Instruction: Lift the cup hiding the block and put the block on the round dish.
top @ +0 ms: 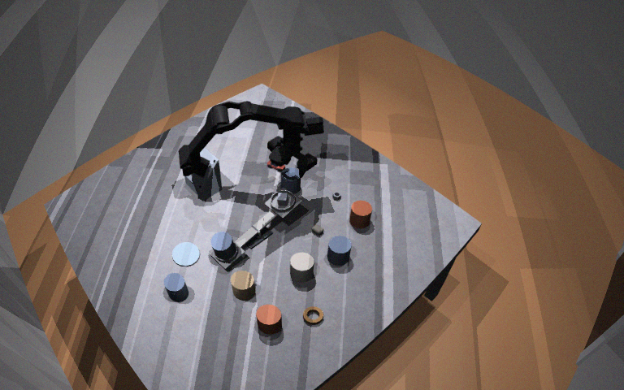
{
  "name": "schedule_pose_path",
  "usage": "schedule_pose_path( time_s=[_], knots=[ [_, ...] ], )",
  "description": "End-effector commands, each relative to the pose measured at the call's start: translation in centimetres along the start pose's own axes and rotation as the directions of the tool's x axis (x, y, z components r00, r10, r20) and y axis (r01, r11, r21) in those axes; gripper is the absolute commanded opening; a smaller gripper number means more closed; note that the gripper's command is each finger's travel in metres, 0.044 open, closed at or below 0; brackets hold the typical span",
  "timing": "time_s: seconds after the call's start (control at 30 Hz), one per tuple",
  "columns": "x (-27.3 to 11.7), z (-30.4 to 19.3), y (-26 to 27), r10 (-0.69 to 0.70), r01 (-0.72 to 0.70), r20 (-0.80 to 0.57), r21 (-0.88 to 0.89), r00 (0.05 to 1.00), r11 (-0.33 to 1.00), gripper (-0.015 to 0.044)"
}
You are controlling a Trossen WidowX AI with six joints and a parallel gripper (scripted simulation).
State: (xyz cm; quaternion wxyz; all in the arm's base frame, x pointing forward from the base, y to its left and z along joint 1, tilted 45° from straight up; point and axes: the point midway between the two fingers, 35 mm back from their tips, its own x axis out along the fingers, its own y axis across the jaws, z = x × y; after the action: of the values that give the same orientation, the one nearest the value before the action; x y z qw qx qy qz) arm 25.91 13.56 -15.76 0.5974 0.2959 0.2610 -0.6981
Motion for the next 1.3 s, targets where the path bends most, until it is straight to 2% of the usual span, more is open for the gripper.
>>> schedule_pose_path(
  time_s=[0.0,0.2,0.7,0.93,1.27],
  knots=[
    [-0.2,0.1,0.0,-0.01,0.01,0.001,0.001,1.0,1.0,0.0414],
    [-1.5,2.0,2.0,-0.001,0.0,-0.002,-0.142,1.0,0.99,0.026],
    [-5.2,11.9,8.2,-0.009,0.013,0.01,-0.576,1.0,0.817,0.026],
    [-5.3,12.4,8.4,-0.009,0.014,0.011,-0.593,1.0,0.805,0.026],
    [-3.4,12.5,8.4,-0.009,0.014,0.012,-0.593,1.0,0.805,0.026]
  ],
)
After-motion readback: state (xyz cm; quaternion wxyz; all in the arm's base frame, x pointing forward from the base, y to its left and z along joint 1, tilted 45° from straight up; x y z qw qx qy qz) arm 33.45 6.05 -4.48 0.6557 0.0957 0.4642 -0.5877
